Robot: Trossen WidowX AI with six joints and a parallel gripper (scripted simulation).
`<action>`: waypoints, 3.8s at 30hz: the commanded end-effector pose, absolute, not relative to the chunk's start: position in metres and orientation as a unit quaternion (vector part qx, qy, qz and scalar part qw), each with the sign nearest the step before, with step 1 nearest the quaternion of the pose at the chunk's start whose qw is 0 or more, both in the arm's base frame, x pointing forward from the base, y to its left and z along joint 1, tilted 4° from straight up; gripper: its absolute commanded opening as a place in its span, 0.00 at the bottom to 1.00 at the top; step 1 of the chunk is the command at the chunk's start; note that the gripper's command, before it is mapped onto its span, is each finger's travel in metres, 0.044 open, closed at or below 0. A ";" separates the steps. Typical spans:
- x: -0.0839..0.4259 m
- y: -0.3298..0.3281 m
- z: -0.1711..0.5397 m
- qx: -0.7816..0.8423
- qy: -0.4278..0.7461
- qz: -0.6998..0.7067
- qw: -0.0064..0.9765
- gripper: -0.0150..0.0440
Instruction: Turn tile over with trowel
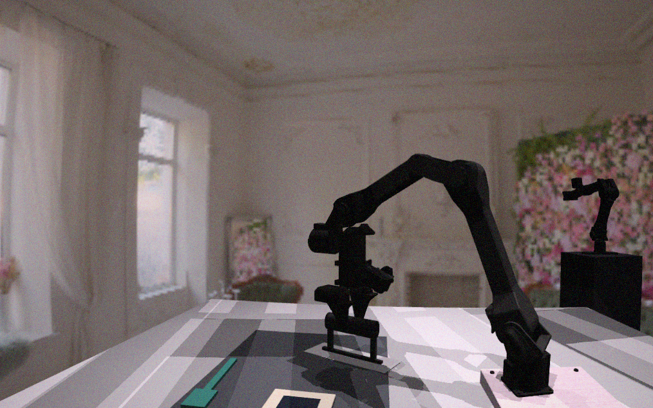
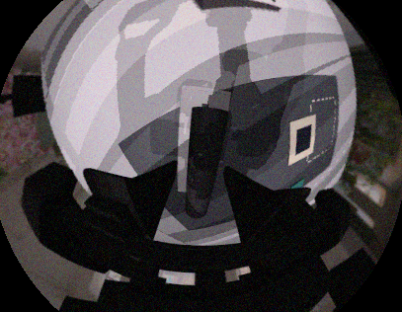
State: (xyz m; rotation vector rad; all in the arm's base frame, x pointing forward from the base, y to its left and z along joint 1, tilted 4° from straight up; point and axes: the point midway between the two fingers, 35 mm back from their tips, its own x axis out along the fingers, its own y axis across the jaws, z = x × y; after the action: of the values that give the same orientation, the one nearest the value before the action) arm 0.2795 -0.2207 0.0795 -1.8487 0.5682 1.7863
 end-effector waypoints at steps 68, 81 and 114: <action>0.276 -0.222 0.124 -0.646 -0.343 0.597 -0.330 0.71; 0.276 -0.222 0.124 -0.556 -0.467 0.506 -0.466 0.71; 0.277 -0.223 0.124 -0.244 -0.659 0.200 -0.683 0.71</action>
State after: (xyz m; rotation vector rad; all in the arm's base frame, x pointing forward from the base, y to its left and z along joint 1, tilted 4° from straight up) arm 0.2773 -0.2232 0.1237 0.6065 1.4637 -0.5109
